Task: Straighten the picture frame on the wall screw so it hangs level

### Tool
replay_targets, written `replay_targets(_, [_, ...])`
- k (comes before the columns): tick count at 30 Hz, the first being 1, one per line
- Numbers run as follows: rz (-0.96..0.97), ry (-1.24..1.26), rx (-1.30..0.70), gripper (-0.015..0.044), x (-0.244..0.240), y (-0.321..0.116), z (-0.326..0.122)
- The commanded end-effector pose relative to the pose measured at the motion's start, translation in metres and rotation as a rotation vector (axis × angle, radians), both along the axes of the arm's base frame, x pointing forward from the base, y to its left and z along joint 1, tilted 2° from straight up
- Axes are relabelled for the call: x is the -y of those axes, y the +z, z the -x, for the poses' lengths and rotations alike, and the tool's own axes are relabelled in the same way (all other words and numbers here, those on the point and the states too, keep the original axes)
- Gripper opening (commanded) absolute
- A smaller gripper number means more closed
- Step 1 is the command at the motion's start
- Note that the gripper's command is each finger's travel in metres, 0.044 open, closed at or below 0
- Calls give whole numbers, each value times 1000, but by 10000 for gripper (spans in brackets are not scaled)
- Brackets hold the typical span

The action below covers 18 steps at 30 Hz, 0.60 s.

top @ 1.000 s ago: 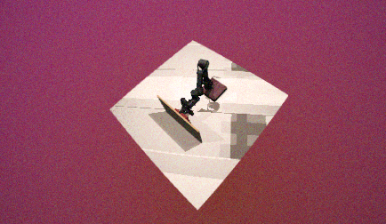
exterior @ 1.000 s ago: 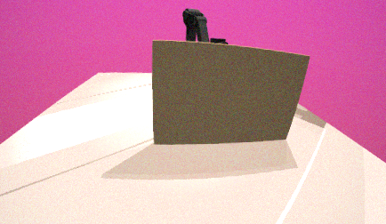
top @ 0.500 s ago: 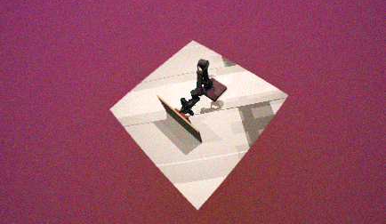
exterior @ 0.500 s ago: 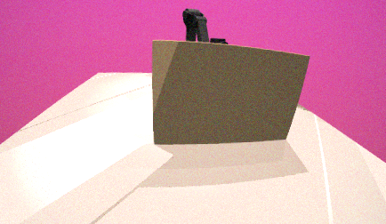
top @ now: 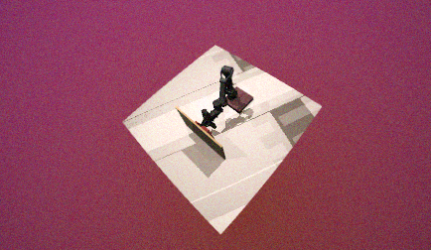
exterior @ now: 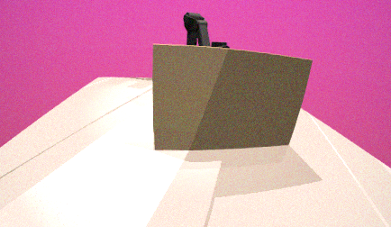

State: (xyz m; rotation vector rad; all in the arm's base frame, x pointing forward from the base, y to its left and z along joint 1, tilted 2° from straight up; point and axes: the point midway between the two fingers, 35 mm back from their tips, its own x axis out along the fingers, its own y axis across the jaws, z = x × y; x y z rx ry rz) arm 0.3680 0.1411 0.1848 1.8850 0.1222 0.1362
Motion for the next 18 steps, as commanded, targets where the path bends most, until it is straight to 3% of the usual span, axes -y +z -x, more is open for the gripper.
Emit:
replay_targets(1, [-4,0,5,0,1,3,0])
replay_targets(18, [-4,0,5,0,1,5,0])
